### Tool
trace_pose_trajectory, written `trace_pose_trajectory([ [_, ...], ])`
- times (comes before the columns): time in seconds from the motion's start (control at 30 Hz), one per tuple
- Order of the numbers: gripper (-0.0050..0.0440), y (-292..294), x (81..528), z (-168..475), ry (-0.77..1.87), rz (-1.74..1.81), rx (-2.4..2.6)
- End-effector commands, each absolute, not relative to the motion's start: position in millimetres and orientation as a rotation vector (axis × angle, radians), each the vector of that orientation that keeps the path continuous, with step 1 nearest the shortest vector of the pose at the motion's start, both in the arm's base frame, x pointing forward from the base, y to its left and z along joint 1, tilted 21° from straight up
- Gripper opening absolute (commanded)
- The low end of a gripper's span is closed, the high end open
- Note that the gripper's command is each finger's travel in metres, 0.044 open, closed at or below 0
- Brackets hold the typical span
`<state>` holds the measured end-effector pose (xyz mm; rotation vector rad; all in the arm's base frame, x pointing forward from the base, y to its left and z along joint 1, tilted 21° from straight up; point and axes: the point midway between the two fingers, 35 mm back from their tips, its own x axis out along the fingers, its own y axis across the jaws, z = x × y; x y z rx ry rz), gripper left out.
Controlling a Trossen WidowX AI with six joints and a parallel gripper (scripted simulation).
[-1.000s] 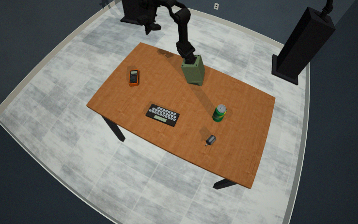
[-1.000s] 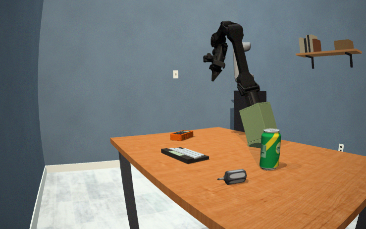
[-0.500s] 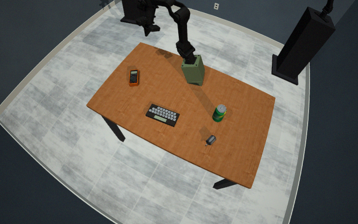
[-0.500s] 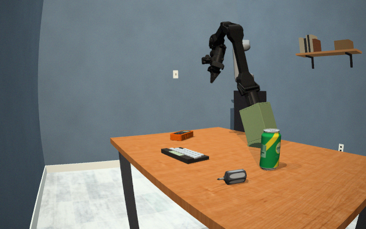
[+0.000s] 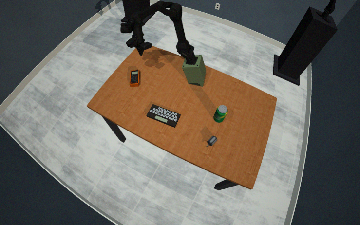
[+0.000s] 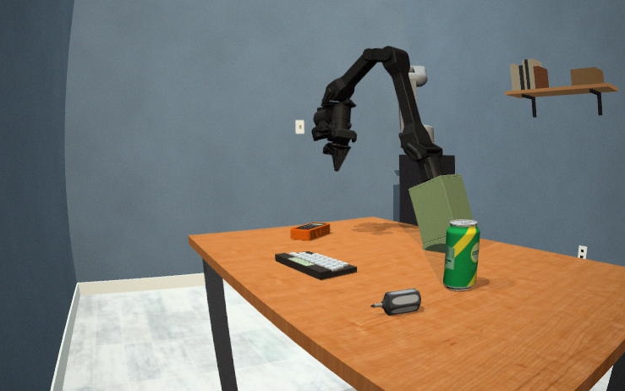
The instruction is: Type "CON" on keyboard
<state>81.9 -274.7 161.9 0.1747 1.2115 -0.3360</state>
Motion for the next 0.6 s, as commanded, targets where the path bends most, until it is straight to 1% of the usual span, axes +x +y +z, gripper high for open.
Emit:
trace_pose_trajectory([
  [0.0,-0.005,-277,129,132,1.288,-0.287,0.187],
  [0.13,-0.005,-266,179,103,1.359,-0.252,0.164],
  [0.3,-0.005,-234,237,64,1.444,-0.227,0.114],
  [0.37,-0.005,-234,237,64,1.444,-0.227,0.114],
  [0.57,-0.005,-174,295,17,1.517,-0.225,0.011],
])
